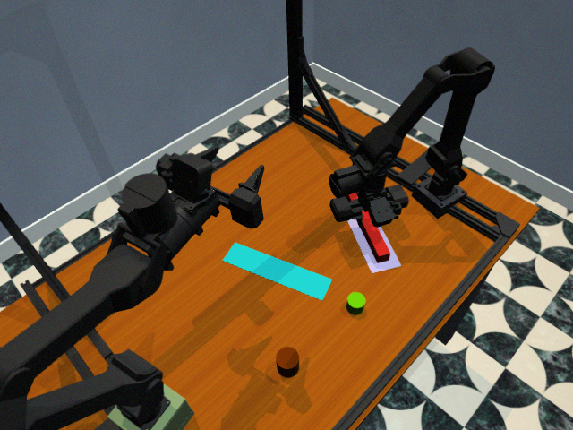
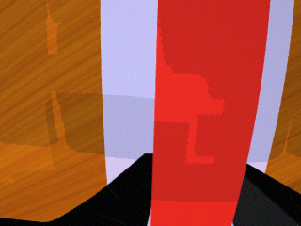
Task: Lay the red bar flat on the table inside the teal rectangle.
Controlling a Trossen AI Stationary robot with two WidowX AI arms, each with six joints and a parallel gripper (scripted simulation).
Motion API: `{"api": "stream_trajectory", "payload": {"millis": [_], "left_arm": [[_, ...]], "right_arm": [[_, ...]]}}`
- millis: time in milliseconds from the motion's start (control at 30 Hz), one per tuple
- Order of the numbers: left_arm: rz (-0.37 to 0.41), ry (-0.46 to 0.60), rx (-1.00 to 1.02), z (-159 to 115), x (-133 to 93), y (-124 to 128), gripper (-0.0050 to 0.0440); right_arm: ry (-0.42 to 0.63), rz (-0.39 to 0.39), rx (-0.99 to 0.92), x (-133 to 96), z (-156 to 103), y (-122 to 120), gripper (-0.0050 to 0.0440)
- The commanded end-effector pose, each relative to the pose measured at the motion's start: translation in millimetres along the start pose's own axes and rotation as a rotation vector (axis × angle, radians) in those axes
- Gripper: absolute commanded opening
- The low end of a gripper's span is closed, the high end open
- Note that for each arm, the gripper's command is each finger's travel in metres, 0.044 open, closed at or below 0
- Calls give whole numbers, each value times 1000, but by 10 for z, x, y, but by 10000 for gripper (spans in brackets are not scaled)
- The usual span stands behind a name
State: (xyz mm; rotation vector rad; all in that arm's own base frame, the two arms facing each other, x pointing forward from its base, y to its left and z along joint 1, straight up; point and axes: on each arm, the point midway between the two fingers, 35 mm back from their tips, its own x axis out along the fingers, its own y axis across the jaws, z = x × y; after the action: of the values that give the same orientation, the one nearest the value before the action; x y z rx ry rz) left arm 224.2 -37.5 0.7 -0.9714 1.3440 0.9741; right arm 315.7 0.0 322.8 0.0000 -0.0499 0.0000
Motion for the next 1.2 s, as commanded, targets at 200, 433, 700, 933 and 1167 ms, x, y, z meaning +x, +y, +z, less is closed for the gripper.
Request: {"api": "stream_trajectory", "payload": {"millis": [200, 433, 700, 933, 1167], "left_arm": [[-2, 0, -3, -1, -534, -2, 0], [-3, 0, -23, 14, -567, -81, 0], [-4, 0, -88, 66, -658, -331, 0], [-5, 0, -129, 99, -707, -486, 0], [-6, 0, -186, 146, -763, -700, 0]], "right_arm": [[0, 0, 0, 0, 0, 0, 440], [0, 0, 0, 0, 0, 0, 440], [0, 0, 0, 0, 0, 0, 440], [0, 0, 0, 0, 0, 0, 440], [0, 0, 0, 0, 0, 0, 440]]}}
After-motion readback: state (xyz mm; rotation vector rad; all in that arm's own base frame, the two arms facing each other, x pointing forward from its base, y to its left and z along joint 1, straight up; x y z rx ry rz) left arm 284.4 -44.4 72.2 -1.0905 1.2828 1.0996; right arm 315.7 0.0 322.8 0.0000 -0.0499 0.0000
